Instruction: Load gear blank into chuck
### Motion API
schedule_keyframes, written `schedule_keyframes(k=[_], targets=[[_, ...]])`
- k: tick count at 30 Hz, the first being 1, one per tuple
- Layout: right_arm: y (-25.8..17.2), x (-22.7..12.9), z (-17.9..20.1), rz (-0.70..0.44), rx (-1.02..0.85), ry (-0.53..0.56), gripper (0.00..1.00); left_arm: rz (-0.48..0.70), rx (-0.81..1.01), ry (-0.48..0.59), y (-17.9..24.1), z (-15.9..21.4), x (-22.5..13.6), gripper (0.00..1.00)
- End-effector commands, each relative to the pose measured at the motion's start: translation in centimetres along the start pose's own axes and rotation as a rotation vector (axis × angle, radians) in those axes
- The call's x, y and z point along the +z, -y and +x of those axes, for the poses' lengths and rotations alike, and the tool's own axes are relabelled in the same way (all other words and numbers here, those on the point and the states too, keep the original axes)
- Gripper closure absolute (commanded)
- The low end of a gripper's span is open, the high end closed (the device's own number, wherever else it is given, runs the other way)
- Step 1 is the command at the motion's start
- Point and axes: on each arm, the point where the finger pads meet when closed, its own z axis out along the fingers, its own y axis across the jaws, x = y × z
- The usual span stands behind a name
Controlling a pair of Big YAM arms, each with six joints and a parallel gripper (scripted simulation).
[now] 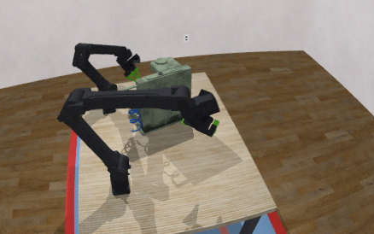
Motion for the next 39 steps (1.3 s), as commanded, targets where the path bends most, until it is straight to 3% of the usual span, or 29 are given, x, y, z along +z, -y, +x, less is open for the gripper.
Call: schedule_keyframes(k=[1, 7, 12, 14, 18, 23, 29, 31, 39], targets=[[0.2, 0.1, -7.8, 0.052, 0.024, 0.060, 0.00, -0.026, 0.179, 0.073, -0.6, 0.8, -0.2, 0.47], [-6.4, 2.4, -18.9, 0.051, -0.031, 0.154, 0.00, -0.068, 0.210, 0.159, -0.5, 1.6, -0.2, 0.47], [-15.9, 3.7, -27.2, -0.002, -0.074, 0.249, 0.00, -0.080, 0.184, 0.186, -0.5, 1.6, -0.3, 0.47], [-15.9, 3.7, -27.2, -0.002, -0.074, 0.249, 0.00, -0.080, 0.184, 0.186, -0.5, 1.6, -0.3, 0.47], [-26.8, 4.9, -30.4, -0.098, -0.163, 0.279, 0.00, -0.069, 0.176, 0.188, -0.1, 1.8, 0.0, 0.47], [-40.0, 5.1, -31.0, -0.223, -0.256, 0.292, 0.00, -0.072, 0.185, 0.186, -0.4, 1.5, -0.2, 0.47], [-52.8, 4.1, -28.6, -0.348, -0.343, 0.287, 0.00, -0.072, 0.184, 0.186, -0.4, 1.5, -0.2, 0.47], [-52.8, 4.1, -28.6, -0.348, -0.343, 0.287, 0.00, -0.072, 0.184, 0.186, -0.4, 1.5, -0.2, 0.47], [-62.6, 2.3, -24.8, -0.446, -0.422, 0.274, 0.00, -0.076, 0.190, 0.185, -0.7, 1.2, -0.5, 0.47]])
